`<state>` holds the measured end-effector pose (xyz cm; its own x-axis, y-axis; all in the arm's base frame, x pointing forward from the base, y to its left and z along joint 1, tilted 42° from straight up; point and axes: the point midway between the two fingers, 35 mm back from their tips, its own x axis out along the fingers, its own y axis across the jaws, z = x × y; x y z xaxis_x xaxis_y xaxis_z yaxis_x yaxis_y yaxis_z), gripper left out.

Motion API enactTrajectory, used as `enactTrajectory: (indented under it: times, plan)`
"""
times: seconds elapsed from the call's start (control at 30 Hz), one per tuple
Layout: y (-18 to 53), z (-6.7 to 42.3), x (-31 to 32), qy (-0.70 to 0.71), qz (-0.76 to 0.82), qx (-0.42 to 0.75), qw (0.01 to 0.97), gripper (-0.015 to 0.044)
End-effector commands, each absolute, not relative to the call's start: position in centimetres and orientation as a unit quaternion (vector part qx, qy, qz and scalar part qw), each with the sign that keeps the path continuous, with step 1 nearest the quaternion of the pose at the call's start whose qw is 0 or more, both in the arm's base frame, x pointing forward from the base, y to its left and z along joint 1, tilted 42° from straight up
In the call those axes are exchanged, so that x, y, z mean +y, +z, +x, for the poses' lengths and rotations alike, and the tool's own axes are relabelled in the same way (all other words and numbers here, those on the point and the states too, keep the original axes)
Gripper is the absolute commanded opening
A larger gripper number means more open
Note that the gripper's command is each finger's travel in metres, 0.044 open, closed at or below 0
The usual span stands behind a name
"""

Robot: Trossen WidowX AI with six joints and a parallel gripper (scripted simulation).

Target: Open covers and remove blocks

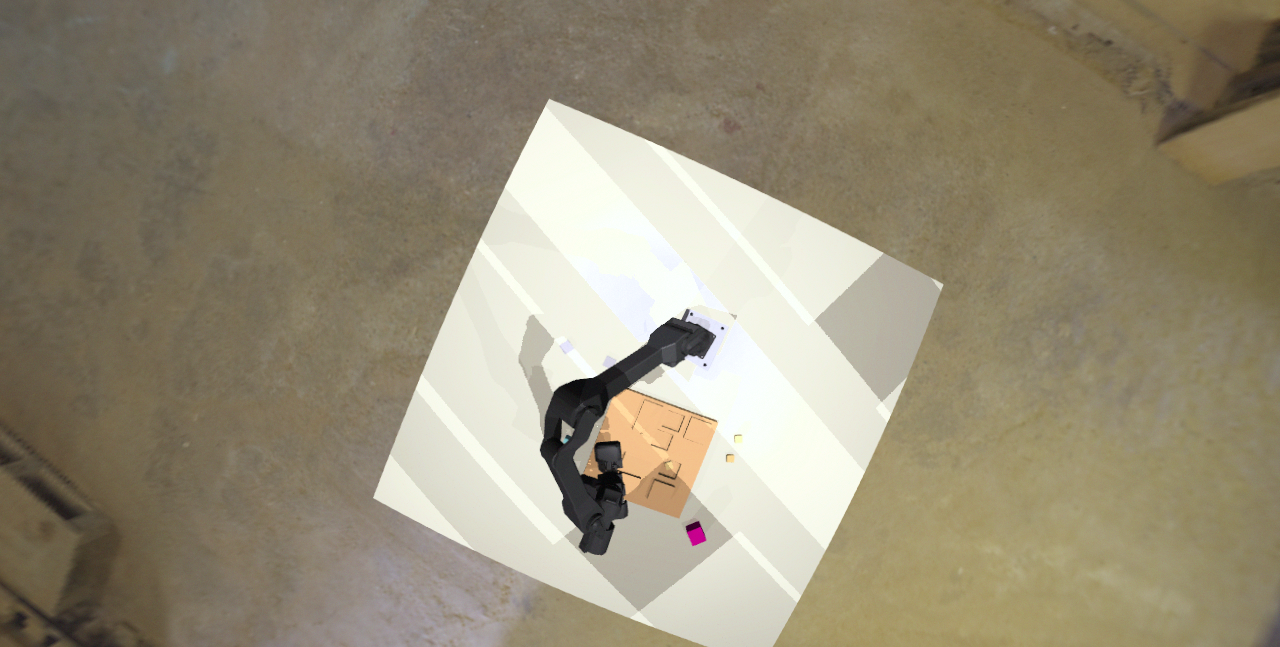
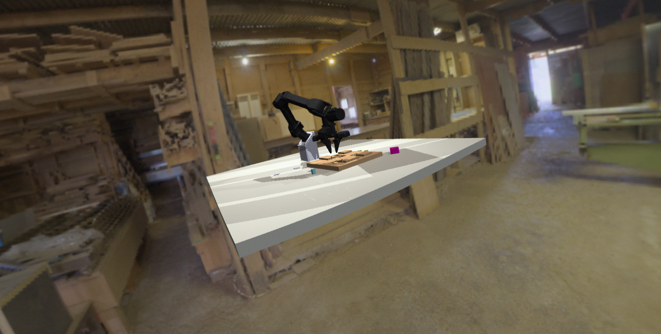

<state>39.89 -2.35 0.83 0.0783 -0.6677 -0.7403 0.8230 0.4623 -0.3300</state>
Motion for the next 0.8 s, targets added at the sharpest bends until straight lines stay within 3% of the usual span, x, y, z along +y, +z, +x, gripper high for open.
enactTrajectory:
  times: [0.0, 0.77]
  plan:
    - [0.66, 39.89, -2.44, -0.498, 0.067, 0.462, 0.731, 0.0144]
    - [0.10, 39.98, -2.93, -0.565, 0.182, 0.377, 0.711, 0.0144]
